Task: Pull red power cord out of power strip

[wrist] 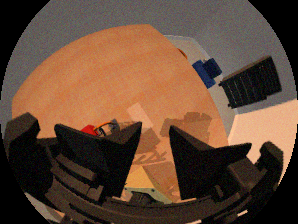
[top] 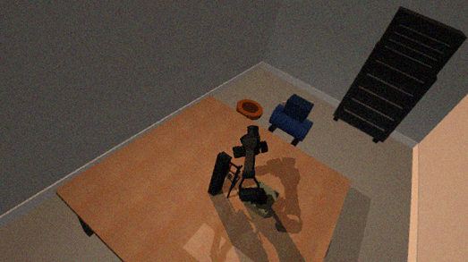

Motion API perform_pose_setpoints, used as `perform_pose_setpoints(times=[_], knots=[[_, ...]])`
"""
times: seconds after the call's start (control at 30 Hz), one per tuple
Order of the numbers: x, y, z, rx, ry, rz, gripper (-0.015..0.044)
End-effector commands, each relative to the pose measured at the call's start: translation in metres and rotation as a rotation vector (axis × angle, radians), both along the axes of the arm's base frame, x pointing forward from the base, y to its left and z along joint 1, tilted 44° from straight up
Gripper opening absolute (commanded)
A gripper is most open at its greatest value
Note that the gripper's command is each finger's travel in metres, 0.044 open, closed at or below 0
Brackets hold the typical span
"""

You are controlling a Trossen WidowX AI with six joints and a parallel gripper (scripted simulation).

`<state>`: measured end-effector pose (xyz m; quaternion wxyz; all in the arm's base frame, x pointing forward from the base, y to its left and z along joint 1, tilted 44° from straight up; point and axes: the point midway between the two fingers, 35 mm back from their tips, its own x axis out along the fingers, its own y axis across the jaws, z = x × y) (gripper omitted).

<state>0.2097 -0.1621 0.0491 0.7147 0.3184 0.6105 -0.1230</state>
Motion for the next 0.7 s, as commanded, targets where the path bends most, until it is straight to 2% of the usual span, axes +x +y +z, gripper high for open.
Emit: perform_pose_setpoints(times=[0.0, 0.17, 0.67], knots=[[0.039, 0.061, -0.015, 0.458, 0.430, -0.453, 0.0160], [0.049, 0.084, -0.019, 0.555, 0.642, -0.620, 0.0160], [0.050, 0.084, -0.019, 0.557, 0.648, -0.624, 0.0160]])
